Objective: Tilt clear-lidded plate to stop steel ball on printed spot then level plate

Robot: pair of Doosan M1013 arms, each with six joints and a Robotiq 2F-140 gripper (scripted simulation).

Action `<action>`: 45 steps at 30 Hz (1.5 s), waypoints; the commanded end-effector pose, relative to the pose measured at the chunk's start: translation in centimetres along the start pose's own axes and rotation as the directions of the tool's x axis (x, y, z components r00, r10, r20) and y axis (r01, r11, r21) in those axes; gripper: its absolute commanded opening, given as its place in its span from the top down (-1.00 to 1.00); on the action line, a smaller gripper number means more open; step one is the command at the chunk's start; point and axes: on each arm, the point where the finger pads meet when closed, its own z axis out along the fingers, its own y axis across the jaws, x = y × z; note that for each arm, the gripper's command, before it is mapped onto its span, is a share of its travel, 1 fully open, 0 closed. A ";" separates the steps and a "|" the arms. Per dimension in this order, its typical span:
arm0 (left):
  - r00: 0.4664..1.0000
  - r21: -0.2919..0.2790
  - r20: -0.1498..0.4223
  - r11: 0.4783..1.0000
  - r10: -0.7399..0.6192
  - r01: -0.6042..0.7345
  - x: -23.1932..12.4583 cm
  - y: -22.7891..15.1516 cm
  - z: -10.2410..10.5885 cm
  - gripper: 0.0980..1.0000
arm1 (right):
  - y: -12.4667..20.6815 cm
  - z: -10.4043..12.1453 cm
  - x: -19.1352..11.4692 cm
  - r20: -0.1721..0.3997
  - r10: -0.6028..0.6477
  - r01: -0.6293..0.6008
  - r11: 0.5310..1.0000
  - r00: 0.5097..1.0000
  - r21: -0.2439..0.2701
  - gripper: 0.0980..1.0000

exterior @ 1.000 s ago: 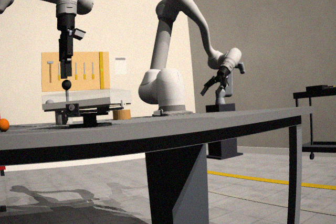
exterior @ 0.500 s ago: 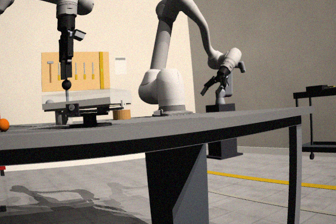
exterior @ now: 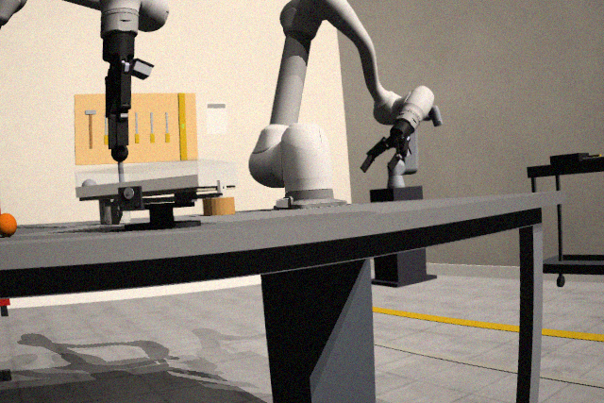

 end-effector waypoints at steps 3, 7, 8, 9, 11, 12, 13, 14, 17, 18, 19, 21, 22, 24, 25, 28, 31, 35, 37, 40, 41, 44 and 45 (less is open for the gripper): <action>1.000 -0.007 -0.002 1.000 0.002 -0.002 -0.2 -0.1 0.2 -1.00 | -0.1 0.6 0.4 -0.008 0.001 -0.001 1.000 1.000 0.000 0.28; 1.000 -0.007 -0.002 1.000 0.002 -0.002 -0.2 -0.1 0.2 -1.00 | -0.1 0.6 0.5 -0.010 0.001 -0.001 1.000 1.000 -0.002 0.28; 1.000 -0.007 -0.002 1.000 0.002 -0.002 -0.2 -0.1 0.2 -1.00 | -0.1 0.7 0.4 -0.010 0.001 -0.001 1.000 1.000 -0.002 0.28; 1.000 -0.007 -0.002 1.000 0.002 -0.002 -0.2 -0.1 0.2 -1.00 | -0.1 0.8 0.4 -0.009 0.001 -0.001 1.000 1.000 -0.001 0.28; 1.000 -0.007 -0.002 1.000 0.002 -0.002 -0.2 -0.1 0.2 -1.00 | -0.2 0.9 0.4 -0.009 0.001 -0.001 1.000 1.000 -0.001 0.28; 1.000 -0.007 -0.002 1.000 0.002 -0.002 -0.2 -0.1 0.2 -1.00 | -0.1 0.9 0.4 -0.009 0.001 -0.001 1.000 1.000 -0.001 0.28; 1.000 -0.007 -0.002 1.000 0.002 -0.002 -0.2 -0.1 0.2 -1.00 | -0.1 0.9 0.4 -0.009 0.001 -0.001 1.000 1.000 -0.001 0.28; 1.000 -0.007 -0.002 1.000 0.002 -0.002 -0.2 -0.1 0.2 -1.00 | -0.1 0.9 0.5 -0.009 0.001 -0.001 1.000 1.000 -0.001 0.28; 1.000 -0.007 -0.002 1.000 0.002 -0.002 -0.2 -0.1 0.2 -1.00 | -0.1 0.9 0.5 -0.010 0.001 -0.001 1.000 1.000 -0.002 0.28; 1.000 -0.007 -0.002 1.000 0.002 -0.002 -0.2 -0.1 0.2 -1.00 | -0.1 0.9 0.5 -0.010 0.001 -0.001 1.000 1.000 -0.002 0.28; 1.000 -0.007 -0.002 1.000 0.002 -0.002 -0.2 -0.1 0.2 -1.00 | -0.1 0.9 0.5 -0.010 0.001 -0.001 1.000 1.000 -0.002 0.28; 1.000 -0.007 -0.002 1.000 0.002 -0.002 -0.2 -0.1 0.2 -1.00 | -0.1 0.9 0.5 -0.010 0.001 -0.001 1.000 1.000 -0.002 0.28; 1.000 -0.007 -0.002 1.000 0.002 -0.002 -0.2 -0.1 0.2 -1.00 | -0.1 0.9 0.5 -0.010 0.001 -0.001 1.000 1.000 -0.002 0.28; 1.000 -0.007 -0.002 1.000 0.002 -0.002 -0.2 -0.1 0.2 -1.00 | -0.1 0.9 0.5 -0.010 0.001 -0.001 1.000 1.000 -0.002 0.28; 1.000 -0.007 -0.002 1.000 0.002 -0.002 -0.2 -0.1 0.2 -1.00 | -0.1 0.9 0.5 -0.010 0.001 -0.001 1.000 1.000 -0.002 0.28; 1.000 -0.007 -0.002 1.000 0.002 -0.002 -0.2 -0.1 0.2 -1.00 | -0.1 0.9 0.5 -0.010 0.001 -0.001 1.000 1.000 -0.002 0.28; 1.000 -0.007 -0.002 1.000 0.002 -0.002 -0.2 -0.1 0.2 -1.00 | -0.1 0.9 0.5 -0.010 0.001 -0.001 1.000 1.000 -0.002 0.28; 1.000 -0.007 -0.002 1.000 0.002 -0.002 -0.2 -0.1 0.2 -1.00 | -0.1 0.9 0.5 -0.010 0.001 -0.001 1.000 1.000 -0.002 0.28; 1.000 -0.007 -0.002 1.000 0.002 -0.002 -0.2 -0.1 0.2 -1.00 | -0.1 0.9 0.5 -0.010 0.001 -0.001 1.000 1.000 -0.002 0.28; 1.000 -0.007 -0.002 1.000 0.002 -0.002 -0.2 -0.1 0.2 -1.00 | -0.1 0.9 0.5 -0.010 0.001 -0.001 1.000 1.000 -0.002 0.28; 1.000 -0.007 -0.002 1.000 0.002 -0.002 -0.2 -0.1 0.2 -1.00 | -0.1 0.9 0.5 -0.010 0.001 -0.001 1.000 1.000 -0.002 0.28; 1.000 -0.007 -0.002 1.000 0.002 -0.002 -0.2 -0.1 0.2 -1.00 | -0.1 0.9 0.5 -0.010 0.001 -0.001 1.000 1.000 -0.002 0.28; 1.000 -0.007 -0.002 1.000 0.002 -0.002 -0.2 -0.1 0.2 -1.00 | -0.1 0.9 0.5 -0.010 0.001 -0.001 1.000 1.000 -0.002 0.28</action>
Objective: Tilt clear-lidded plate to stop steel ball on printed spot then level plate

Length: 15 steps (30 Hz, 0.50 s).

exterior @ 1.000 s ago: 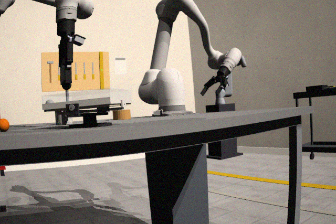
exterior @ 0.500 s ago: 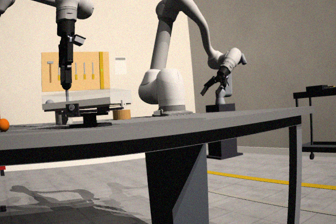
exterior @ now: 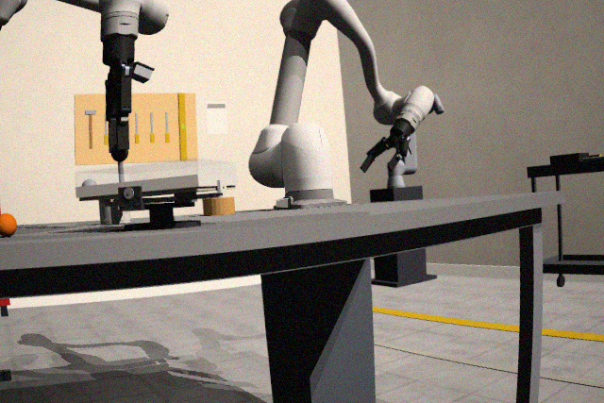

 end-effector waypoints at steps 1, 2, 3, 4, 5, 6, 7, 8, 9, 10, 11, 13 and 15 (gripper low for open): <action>1.000 -0.007 -0.002 1.000 0.002 -0.002 -0.2 -0.1 0.2 -1.00 | -0.2 0.1 0.4 -0.007 0.001 -0.001 1.000 1.000 0.001 0.28; 1.000 -0.007 -0.002 1.000 0.002 -0.002 -0.2 -0.1 0.2 -1.00 | -0.2 0.1 0.4 -0.007 0.001 -0.001 1.000 1.000 0.001 0.28; 1.000 -0.007 -0.002 1.000 0.002 -0.002 -0.2 -0.1 0.2 -1.00 | -0.2 0.1 0.4 -0.007 0.001 -0.001 1.000 1.000 0.001 0.28; 1.000 -0.007 -0.002 1.000 0.002 -0.002 -0.2 -0.1 0.2 -1.00 | -0.2 0.1 0.4 -0.007 0.001 -0.001 1.000 1.000 0.001 0.28; 1.000 -0.007 -0.002 1.000 0.002 -0.002 -0.2 -0.1 0.2 -1.00 | -0.2 0.1 0.4 -0.007 0.001 -0.001 1.000 1.000 0.001 0.28; 1.000 -0.007 -0.002 1.000 0.002 -0.002 -0.2 -0.1 0.2 -1.00 | -0.2 0.1 0.4 -0.007 0.001 -0.001 1.000 1.000 0.001 0.28; 1.000 -0.007 -0.002 1.000 0.002 -0.002 -0.2 -0.1 0.2 -1.00 | -0.2 0.1 0.4 -0.007 0.001 -0.001 1.000 1.000 0.001 0.28; 1.000 -0.007 -0.002 1.000 0.002 -0.002 -0.2 -0.1 0.2 -1.00 | -0.2 0.1 0.4 -0.007 0.001 -0.001 1.000 1.000 0.001 0.28; 1.000 -0.007 -0.002 1.000 0.002 -0.002 -0.2 -0.1 0.2 -1.00 | -0.2 0.1 0.4 -0.007 0.001 -0.001 1.000 1.000 0.001 0.28; 1.000 -0.007 -0.002 1.000 0.002 -0.002 -0.2 -0.1 0.2 -1.00 | -0.2 0.1 0.4 -0.007 0.001 -0.001 1.000 1.000 0.001 0.28; 1.000 -0.007 -0.002 1.000 0.002 -0.002 -0.2 -0.1 0.2 -1.00 | -0.2 0.1 0.4 -0.007 0.001 -0.001 1.000 1.000 0.001 0.28; 1.000 -0.007 -0.002 1.000 0.002 -0.002 -0.2 -0.1 0.2 -1.00 | -0.2 0.1 0.4 -0.007 0.001 -0.001 1.000 1.000 0.001 0.28; 1.000 -0.007 -0.002 1.000 0.002 -0.002 -0.2 -0.1 0.2 -1.00 | -0.2 0.1 0.4 -0.007 0.001 -0.001 1.000 1.000 0.001 0.28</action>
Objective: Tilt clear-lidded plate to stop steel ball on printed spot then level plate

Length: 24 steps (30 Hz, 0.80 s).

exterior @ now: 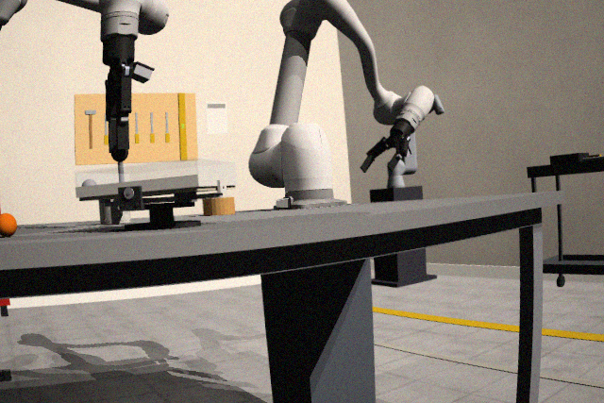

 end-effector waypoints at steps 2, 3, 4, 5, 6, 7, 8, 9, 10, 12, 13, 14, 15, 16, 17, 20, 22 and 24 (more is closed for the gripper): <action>1.000 -0.007 -0.002 1.000 0.002 -0.002 -0.2 -0.1 0.2 -1.00 | -0.2 0.1 0.4 -0.007 0.001 -0.001 1.000 1.000 0.001 0.28; 1.000 -0.007 -0.002 1.000 0.002 -0.002 -0.2 -0.1 0.2 -1.00 | -0.2 0.2 0.4 -0.007 0.001 -0.001 1.000 1.000 0.001 0.28; 1.000 -0.007 -0.002 1.000 0.002 -0.002 -0.2 -0.1 0.2 -1.00 | -0.2 0.2 0.4 -0.007 0.001 -0.001 1.000 1.000 0.001 0.28; 1.000 -0.007 -0.002 1.000 0.002 -0.002 -0.2 -0.1 0.2 -1.00 | -0.2 0.2 0.4 -0.007 0.001 -0.001 1.000 1.000 0.001 0.28; 1.000 -0.007 -0.002 1.000 0.002 -0.002 -0.2 -0.1 0.2 -1.00 | -0.2 0.2 0.4 -0.007 0.001 -0.001 1.000 1.000 0.001 0.28; 1.000 -0.007 -0.002 1.000 0.002 -0.002 -0.2 -0.1 0.2 -1.00 | -0.2 0.3 0.4 -0.007 0.001 -0.001 1.000 1.000 0.001 0.28; 1.000 -0.007 -0.002 1.000 0.002 -0.002 -0.2 -0.1 0.2 -1.00 | -0.2 0.3 0.4 -0.007 0.001 -0.001 1.000 1.000 0.001 0.28; 1.000 -0.007 -0.002 1.000 0.002 -0.002 -0.2 -0.1 0.2 -1.00 | -0.2 0.4 0.4 -0.006 0.001 -0.001 1.000 1.000 0.001 0.28; 1.000 -0.007 -0.002 1.000 0.002 -0.002 -0.2 -0.1 0.2 -1.00 | -0.2 0.4 0.4 -0.006 0.001 -0.001 1.000 1.000 0.002 0.28; 1.000 -0.007 -0.002 1.000 0.002 -0.002 -0.2 -0.1 0.2 -1.00 | -0.2 0.6 0.4 -0.006 0.001 -0.001 1.000 1.000 0.002 0.28; 1.000 -0.007 -0.002 1.000 0.002 -0.002 -0.2 -0.1 0.2 -1.00 | -0.2 0.6 0.4 -0.006 0.001 -0.001 1.000 1.000 0.002 0.28; 1.000 -0.007 -0.002 1.000 0.002 -0.002 -0.2 -0.1 0.2 -1.00 | -0.2 0.6 0.4 -0.006 0.001 -0.001 1.000 1.000 0.002 0.28; 1.000 -0.007 -0.002 1.000 0.002 -0.002 -0.2 -0.1 0.2 -1.00 | -0.2 0.5 0.4 -0.007 0.001 -0.001 1.000 1.000 0.001 0.28; 1.000 -0.007 -0.002 1.000 0.002 -0.002 -0.2 -0.1 0.2 -1.00 | -0.2 0.6 0.4 -0.007 0.001 -0.001 1.000 1.000 0.001 0.28; 1.000 -0.007 -0.002 1.000 0.002 -0.002 -0.2 -0.1 0.2 -1.00 | -0.3 0.8 0.4 -0.006 0.001 -0.001 1.000 1.000 0.002 0.28; 1.000 -0.007 -0.002 1.000 0.002 -0.002 -0.2 -0.1 0.2 -1.00 | -0.3 1.1 0.4 -0.005 0.002 -0.002 1.000 1.000 0.003 0.28; 1.000 -0.007 -0.002 1.000 0.002 -0.002 -0.2 -0.1 0.2 -1.00 | -0.3 1.3 0.4 -0.005 0.002 -0.002 1.000 1.000 0.003 0.28; 1.000 -0.007 -0.002 1.000 0.002 -0.002 -0.2 -0.1 0.2 -1.00 | -0.3 1.5 0.4 -0.005 0.002 -0.002 1.000 1.000 0.003 0.28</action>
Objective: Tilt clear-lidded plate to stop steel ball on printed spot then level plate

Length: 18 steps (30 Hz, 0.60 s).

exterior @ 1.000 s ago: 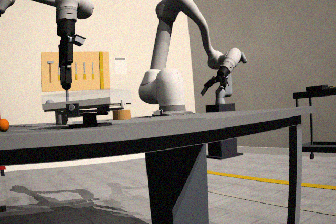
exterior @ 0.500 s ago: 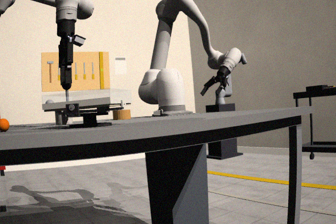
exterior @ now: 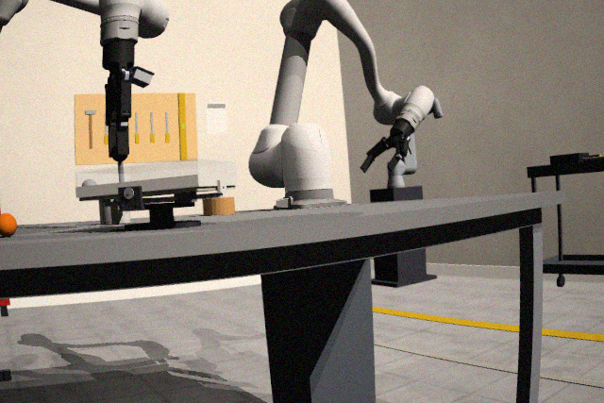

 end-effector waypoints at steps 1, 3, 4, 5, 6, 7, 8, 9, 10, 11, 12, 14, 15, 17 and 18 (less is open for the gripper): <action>1.000 -0.007 -0.002 1.000 0.002 -0.002 -0.2 -0.1 0.2 -1.00 | -0.2 0.6 0.4 -0.007 0.002 -0.002 1.000 1.000 0.001 0.28; 1.000 -0.007 -0.002 1.000 0.002 -0.002 -0.2 -0.1 0.2 -1.00 | -0.2 0.8 0.4 -0.006 0.002 -0.002 1.000 1.000 0.001 0.28; 1.000 -0.007 -0.002 1.000 0.002 -0.002 -0.2 -0.1 0.2 -1.00 | -0.2 0.9 0.4 -0.006 0.002 -0.002 1.000 1.000 0.001 0.28; 1.000 -0.007 -0.002 1.000 0.002 -0.002 -0.2 -0.1 0.2 -1.00 | -0.2 1.0 0.5 -0.006 0.002 -0.002 1.000 1.000 0.001 0.28; 1.000 -0.007 -0.002 1.000 0.002 -0.002 -0.2 -0.1 0.2 -1.00 | -0.2 1.0 0.5 -0.006 0.002 -0.002 1.000 1.000 0.001 0.28; 1.000 -0.007 -0.002 1.000 0.002 -0.002 -0.2 -0.1 0.2 -1.00 | -0.2 1.0 0.5 -0.006 0.002 -0.002 1.000 1.000 0.001 0.28; 1.000 -0.007 -0.002 1.000 0.002 -0.002 -0.2 -0.1 0.2 -1.00 | -0.2 0.9 0.6 -0.009 0.002 -0.002 1.000 1.000 -0.001 0.28; 1.000 -0.007 -0.002 1.000 0.002 -0.002 -0.2 -0.1 0.2 -1.00 | -0.2 1.1 0.5 -0.008 0.002 -0.002 1.000 1.000 0.000 0.28; 1.000 -0.007 -0.002 1.000 0.002 -0.002 -0.2 -0.1 0.2 -1.00 | -0.2 1.3 0.5 -0.007 0.002 -0.002 1.000 1.000 0.001 0.28; 1.000 -0.007 -0.002 1.000 0.002 -0.002 -0.2 -0.1 0.2 -1.00 | -0.3 1.5 0.5 -0.006 0.002 -0.002 1.000 1.000 0.001 0.28; 1.000 -0.007 -0.002 1.000 0.002 -0.002 -0.2 -0.1 0.2 -1.00 | -0.3 1.6 0.5 -0.006 0.002 -0.002 1.000 1.000 0.002 0.28; 1.000 -0.007 -0.002 1.000 0.002 -0.002 -0.2 -0.1 0.2 -1.00 | -0.3 1.8 0.5 -0.006 0.002 -0.002 1.000 1.000 0.001 0.28; 1.000 -0.007 -0.002 1.000 0.002 -0.002 -0.2 -0.1 0.2 -1.00 | -0.2 1.9 0.5 -0.007 0.002 -0.002 1.000 1.000 0.001 0.28; 1.000 -0.007 -0.002 1.000 0.002 -0.002 -0.2 -0.1 0.2 -1.00 | -0.2 2.1 0.5 -0.007 0.002 -0.002 1.000 1.000 0.001 0.28; 1.000 -0.007 -0.002 1.000 0.002 -0.002 -0.2 -0.1 0.2 -1.00 | -0.2 2.1 0.5 -0.007 0.002 -0.002 1.000 1.000 0.001 0.28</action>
